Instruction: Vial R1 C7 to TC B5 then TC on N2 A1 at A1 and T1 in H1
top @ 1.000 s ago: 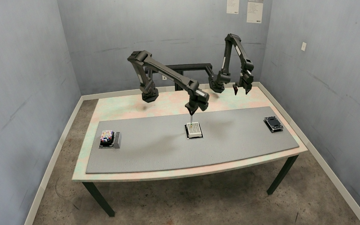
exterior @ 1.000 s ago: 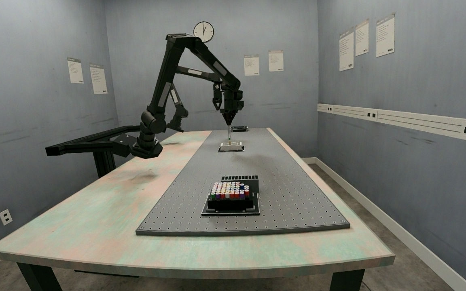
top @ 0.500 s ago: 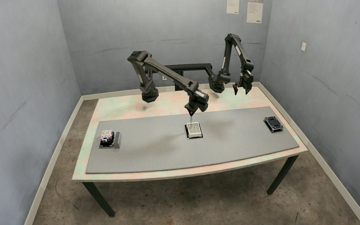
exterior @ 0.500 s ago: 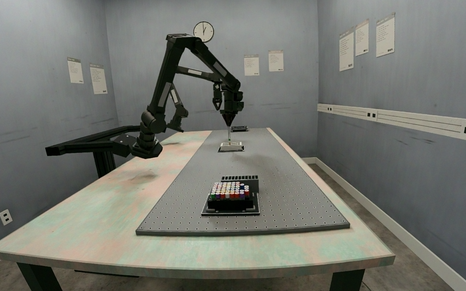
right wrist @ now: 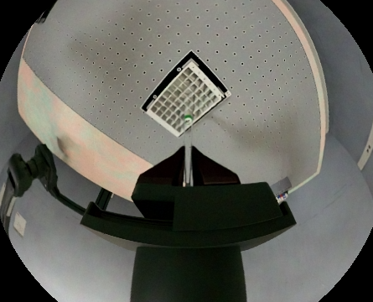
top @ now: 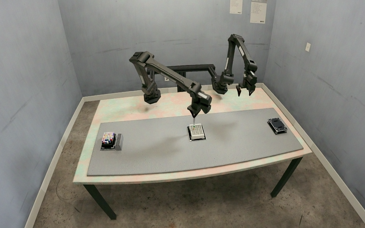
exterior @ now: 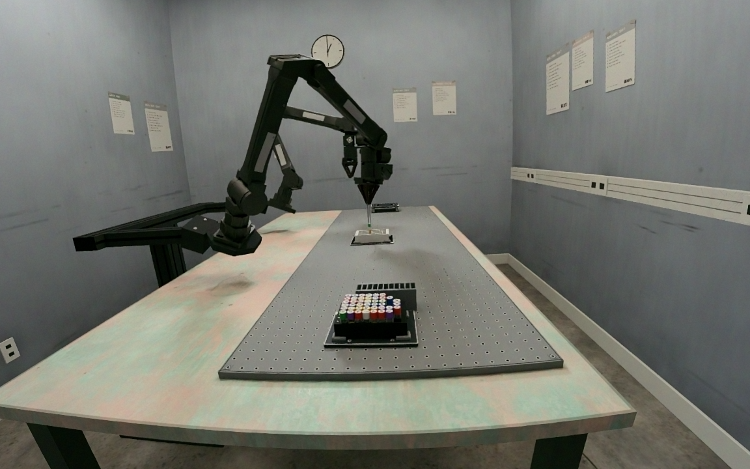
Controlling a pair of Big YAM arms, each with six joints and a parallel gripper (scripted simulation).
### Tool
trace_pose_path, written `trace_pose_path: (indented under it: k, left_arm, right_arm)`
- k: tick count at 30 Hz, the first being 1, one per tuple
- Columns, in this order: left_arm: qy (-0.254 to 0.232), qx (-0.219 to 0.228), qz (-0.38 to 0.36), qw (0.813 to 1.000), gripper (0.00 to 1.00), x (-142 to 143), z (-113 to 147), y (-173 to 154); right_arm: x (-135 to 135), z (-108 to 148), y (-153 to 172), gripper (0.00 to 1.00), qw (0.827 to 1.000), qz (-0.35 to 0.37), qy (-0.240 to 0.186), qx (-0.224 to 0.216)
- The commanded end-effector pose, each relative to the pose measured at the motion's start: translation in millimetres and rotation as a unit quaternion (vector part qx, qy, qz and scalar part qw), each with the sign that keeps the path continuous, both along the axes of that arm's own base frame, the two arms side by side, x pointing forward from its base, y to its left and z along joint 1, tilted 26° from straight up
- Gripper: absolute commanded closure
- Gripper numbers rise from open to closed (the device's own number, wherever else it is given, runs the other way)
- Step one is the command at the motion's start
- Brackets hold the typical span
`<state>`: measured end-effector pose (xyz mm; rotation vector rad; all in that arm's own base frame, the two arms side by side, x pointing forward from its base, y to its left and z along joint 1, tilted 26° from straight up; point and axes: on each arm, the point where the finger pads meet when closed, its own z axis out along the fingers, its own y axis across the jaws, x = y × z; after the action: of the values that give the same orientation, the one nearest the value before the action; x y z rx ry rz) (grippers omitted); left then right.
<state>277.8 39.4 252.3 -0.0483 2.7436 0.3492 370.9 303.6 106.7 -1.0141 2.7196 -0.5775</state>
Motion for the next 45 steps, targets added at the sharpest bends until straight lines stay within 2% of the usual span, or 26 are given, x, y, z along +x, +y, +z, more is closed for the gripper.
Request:
trace_pose_path:
  k: [1,35,36,39,41,43,45]
  left_arm:
    - [-0.018,0.001,-0.007,1.0,0.0,4,16,0]
    - [-0.018,0.001,-0.007,1.0,0.0,4,16,0]
    - [-0.018,0.001,-0.007,1.0,0.0,4,16,0]
    - [-0.018,0.001,-0.007,1.0,0.0,4,16,0]
    - [-0.018,0.001,-0.007,1.0,0.0,4,16,0]
    - [-0.018,0.001,-0.007,1.0,0.0,4,16,0]
    - [-0.018,0.001,-0.007,1.0,0.0,4,16,0]
  right_arm:
    - [5,1,3,0.91,1.0,0.003,-0.001,0.004]
    - [5,1,3,0.91,1.0,0.003,-0.001,0.004]
    - [4,-14,2,0.91,1.0,0.003,0.01,-0.008]
    - [4,-15,1,0.91,1.0,0.003,0.011,-0.009]
    - [6,-14,1,0.91,1.0,0.002,0.01,-0.008]
    - [8,6,3,0.91,1.0,0.002,-0.004,0.007]
    - [8,6,3,0.91,1.0,0.002,-0.005,0.008]
